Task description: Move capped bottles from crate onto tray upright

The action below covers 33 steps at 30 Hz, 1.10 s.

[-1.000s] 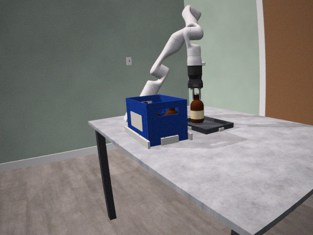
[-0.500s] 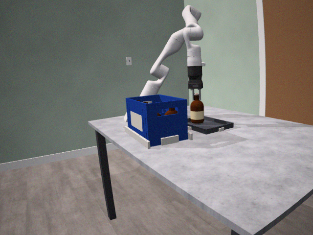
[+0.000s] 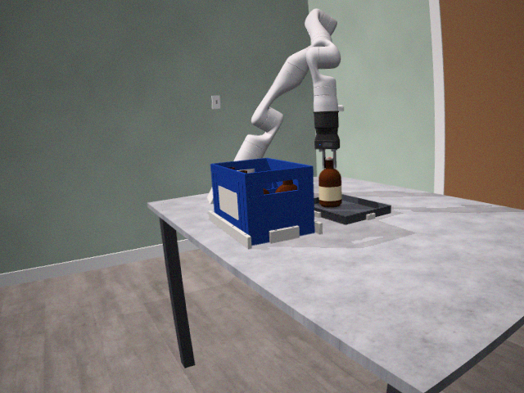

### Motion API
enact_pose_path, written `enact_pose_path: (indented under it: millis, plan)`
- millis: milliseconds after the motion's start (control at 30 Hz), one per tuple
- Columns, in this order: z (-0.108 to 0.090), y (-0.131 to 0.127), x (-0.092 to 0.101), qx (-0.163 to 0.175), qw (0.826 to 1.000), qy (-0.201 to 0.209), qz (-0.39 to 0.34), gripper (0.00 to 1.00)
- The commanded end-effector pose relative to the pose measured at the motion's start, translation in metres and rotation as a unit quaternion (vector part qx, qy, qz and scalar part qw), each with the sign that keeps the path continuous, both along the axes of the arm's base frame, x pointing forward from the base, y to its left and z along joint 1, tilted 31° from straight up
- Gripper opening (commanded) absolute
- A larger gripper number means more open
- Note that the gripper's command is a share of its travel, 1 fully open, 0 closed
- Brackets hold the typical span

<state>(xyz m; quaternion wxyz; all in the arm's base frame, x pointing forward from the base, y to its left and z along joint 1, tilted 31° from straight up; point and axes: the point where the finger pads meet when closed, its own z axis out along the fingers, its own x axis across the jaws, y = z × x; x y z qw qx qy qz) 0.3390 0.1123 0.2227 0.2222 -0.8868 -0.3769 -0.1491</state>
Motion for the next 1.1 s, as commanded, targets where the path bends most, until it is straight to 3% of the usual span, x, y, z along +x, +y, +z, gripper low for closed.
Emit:
enact_pose_path:
  millis: [0, 1067]
  plan:
    - [-0.0006, 0.0011, 0.0000, 0.001, 1.000, -0.001, 0.001, 0.00]
    - [-0.0015, 0.0024, -0.0003, 0.001, 1.000, -0.001, 0.001, 0.00]
